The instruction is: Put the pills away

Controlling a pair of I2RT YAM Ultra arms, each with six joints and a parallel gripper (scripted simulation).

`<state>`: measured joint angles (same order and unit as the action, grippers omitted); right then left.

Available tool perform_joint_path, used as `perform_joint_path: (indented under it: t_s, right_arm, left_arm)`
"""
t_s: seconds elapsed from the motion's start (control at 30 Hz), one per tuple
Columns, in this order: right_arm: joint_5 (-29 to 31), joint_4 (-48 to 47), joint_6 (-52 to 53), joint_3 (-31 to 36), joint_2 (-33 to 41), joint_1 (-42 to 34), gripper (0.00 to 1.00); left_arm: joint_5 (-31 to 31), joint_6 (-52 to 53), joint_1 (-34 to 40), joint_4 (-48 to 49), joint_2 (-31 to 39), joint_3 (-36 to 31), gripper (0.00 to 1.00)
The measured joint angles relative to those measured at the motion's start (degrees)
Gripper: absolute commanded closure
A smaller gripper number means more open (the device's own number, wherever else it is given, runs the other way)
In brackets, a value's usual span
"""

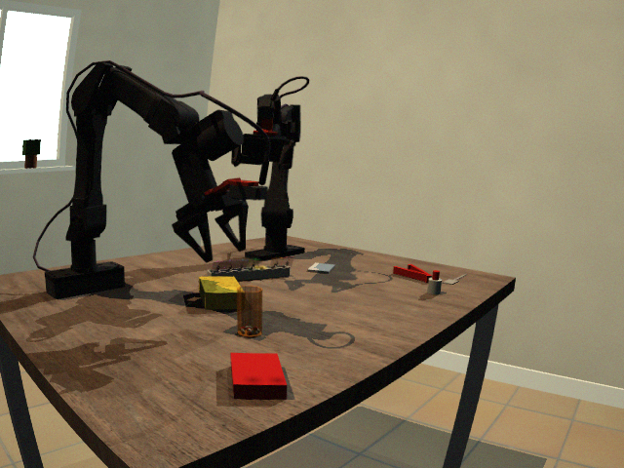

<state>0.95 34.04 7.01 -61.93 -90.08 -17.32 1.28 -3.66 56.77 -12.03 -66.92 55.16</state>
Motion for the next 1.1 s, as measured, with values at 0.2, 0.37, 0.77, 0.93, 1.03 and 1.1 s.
perform_joint_path:
  t_s: [0.2,0.37,0.77,0.93,1.03,1.1]
  right_arm:
    - [-0.09,0.00,0.00,0.00,0.11,0.00,0.00]
    - [-0.50,-0.55,-0.44,0.02,0.11,0.00,0.35]
    - [-9.49,-18.91,-10.36,12.24,4.59,4.74,0.35]
    - [-16.22,-30.01,-15.72,20.59,5.31,9.20,0.35]
    - [-20.44,-35.91,-18.62,24.92,5.07,12.09,0.35]
    - [-23.28,-39.93,-20.35,26.95,4.31,13.73,0.35]
  left_arm:
    - [-0.09,0.94,0.09,0.81,0.07,-0.48,0.00]
    - [-0.09,1.18,0.09,1.11,0.07,-0.48,0.00]
    - [-0.09,1.29,0.09,1.25,0.07,-0.48,0.00]
    - [-0.09,1.29,0.09,1.25,0.07,-0.48,0.00]
    - [-0.09,1.29,0.09,1.25,0.07,-0.48,0.00]
    - [-0.09,1.29,0.09,1.25,0.07,-0.48,0.00]
